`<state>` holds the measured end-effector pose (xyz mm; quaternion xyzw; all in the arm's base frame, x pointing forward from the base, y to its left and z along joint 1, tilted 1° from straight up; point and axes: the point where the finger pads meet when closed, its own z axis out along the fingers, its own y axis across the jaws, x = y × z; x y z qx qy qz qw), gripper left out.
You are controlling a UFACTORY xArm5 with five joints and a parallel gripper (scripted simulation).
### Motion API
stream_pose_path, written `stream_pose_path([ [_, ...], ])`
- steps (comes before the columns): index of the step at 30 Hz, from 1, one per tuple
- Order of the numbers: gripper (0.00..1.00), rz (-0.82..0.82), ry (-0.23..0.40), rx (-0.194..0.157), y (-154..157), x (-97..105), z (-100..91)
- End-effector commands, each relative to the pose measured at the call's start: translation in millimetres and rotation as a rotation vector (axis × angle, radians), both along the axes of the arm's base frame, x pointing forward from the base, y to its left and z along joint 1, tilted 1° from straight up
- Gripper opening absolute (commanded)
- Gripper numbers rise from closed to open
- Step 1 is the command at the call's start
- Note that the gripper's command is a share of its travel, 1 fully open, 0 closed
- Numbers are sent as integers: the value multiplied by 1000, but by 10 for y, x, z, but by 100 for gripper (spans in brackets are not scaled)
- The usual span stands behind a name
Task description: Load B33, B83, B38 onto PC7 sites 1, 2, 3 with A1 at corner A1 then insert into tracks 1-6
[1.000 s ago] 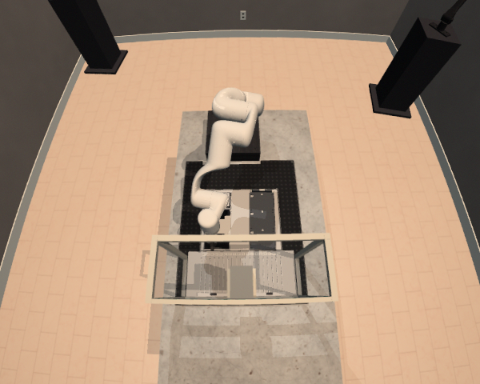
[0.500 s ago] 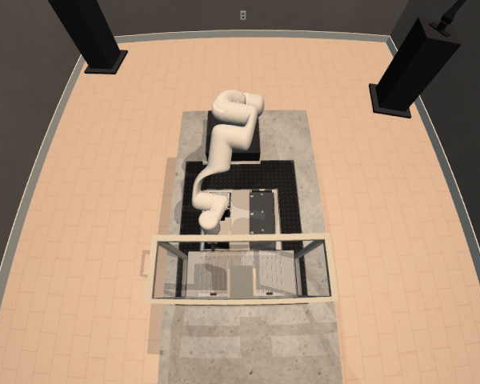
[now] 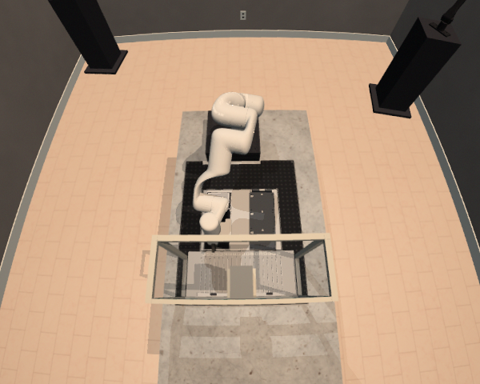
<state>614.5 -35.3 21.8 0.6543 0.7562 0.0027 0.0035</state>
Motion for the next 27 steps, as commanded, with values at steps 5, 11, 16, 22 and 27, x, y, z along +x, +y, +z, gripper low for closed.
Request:
stream_pose_path([
  [5, 100, 0, -6, 19, 1, 16, -92],
  [11, 100, 0, -6, 19, 2, 17, -158],
  [16, 100, 0, -6, 19, 4, 18, -242],
  [22, 100, 0, -6, 19, 6, 20, -342],
  [27, 100, 0, -6, 19, 7, 20, -392],
])
